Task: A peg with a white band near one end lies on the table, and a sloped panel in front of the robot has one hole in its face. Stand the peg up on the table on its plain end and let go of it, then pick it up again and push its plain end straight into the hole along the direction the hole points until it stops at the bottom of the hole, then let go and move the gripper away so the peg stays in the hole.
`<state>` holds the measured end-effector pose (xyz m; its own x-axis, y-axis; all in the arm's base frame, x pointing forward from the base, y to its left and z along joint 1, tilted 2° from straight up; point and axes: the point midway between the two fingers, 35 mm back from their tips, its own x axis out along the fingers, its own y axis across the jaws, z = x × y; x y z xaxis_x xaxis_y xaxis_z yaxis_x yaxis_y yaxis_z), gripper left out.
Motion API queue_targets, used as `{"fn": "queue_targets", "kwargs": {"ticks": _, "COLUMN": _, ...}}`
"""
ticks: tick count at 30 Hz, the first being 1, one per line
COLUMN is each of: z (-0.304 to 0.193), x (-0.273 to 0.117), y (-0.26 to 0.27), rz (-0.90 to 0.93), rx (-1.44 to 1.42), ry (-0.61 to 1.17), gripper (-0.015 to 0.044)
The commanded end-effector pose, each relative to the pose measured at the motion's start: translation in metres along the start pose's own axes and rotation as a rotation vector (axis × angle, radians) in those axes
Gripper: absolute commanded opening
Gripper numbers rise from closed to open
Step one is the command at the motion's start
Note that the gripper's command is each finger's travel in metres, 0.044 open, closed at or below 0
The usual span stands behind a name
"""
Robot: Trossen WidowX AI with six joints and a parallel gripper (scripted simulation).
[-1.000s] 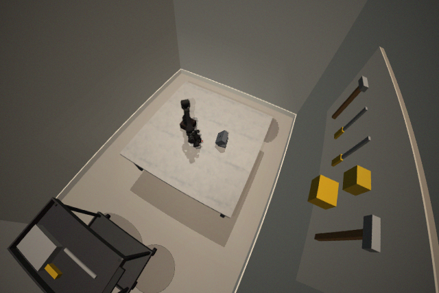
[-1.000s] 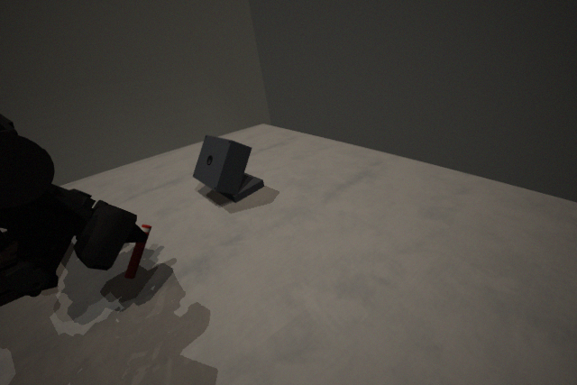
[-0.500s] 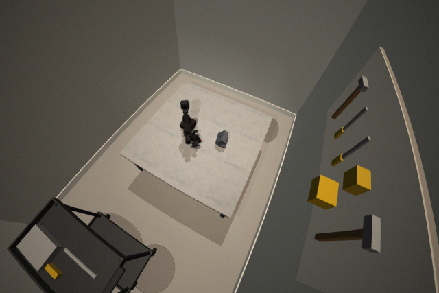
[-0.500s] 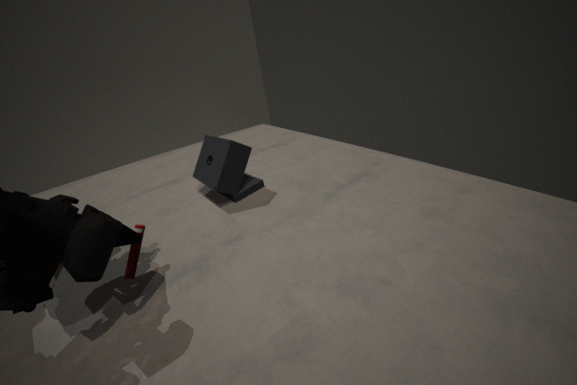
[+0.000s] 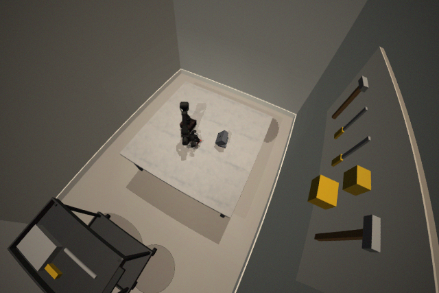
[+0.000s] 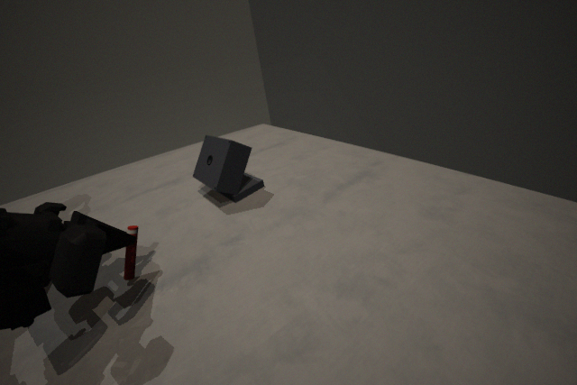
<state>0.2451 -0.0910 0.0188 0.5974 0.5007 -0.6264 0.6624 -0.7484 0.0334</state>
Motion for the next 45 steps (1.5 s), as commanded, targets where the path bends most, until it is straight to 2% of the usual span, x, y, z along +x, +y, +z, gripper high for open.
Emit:
{"fn": "queue_targets", "kwargs": {"ticks": 1, "z": 0.002, "x": -0.002, "y": -0.001, "rz": -0.002, "rx": -0.002, "ry": 0.042, "gripper": 0.0049}}
{"fn": "queue_targets", "kwargs": {"ticks": 40, "z": 0.022, "x": -0.019, "y": -0.001, "rz": -0.003, "rx": -0.001, "ry": 0.378, "gripper": 0.0049}}
{"fn": "queue_targets", "kwargs": {"ticks": 45, "z": 0.021, "x": -0.020, "y": -0.001, "rz": -0.002, "rx": -0.001, "ry": 0.337, "gripper": 0.0049}}
